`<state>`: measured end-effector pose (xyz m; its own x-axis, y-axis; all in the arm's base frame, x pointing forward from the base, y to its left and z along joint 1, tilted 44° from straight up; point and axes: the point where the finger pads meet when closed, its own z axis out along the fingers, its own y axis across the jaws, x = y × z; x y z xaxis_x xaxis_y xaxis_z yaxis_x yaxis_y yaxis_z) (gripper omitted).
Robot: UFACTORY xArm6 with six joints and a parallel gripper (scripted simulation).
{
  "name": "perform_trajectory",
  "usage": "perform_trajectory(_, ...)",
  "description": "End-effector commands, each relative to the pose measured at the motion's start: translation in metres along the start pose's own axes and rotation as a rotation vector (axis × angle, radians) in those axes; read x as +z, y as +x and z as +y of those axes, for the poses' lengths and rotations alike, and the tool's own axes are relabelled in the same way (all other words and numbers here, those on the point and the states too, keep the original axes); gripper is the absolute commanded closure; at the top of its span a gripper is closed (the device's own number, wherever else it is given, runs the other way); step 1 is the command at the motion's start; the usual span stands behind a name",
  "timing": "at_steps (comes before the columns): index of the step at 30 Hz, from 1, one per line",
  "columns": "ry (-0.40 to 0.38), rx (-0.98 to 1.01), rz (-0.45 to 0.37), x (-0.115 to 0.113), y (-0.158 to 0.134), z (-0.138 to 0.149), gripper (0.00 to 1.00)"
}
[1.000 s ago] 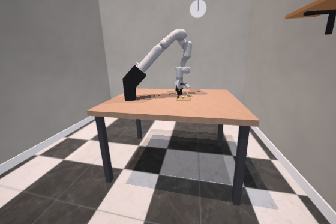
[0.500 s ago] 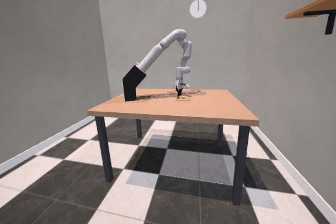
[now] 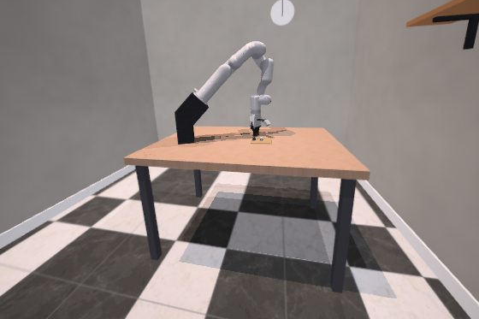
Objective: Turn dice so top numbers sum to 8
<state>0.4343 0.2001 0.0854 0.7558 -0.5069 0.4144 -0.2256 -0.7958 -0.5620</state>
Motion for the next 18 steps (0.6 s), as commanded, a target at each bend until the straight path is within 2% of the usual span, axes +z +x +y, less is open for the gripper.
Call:
perform_trajectory(1, 0.001, 0.0, 0.001, -0.0003, 0.0004, -0.0005, 0.85)
perform_trajectory(18, 0.001, 0.0, 0.001, -0.0051, 0.0004, -0.0005, 0.85)
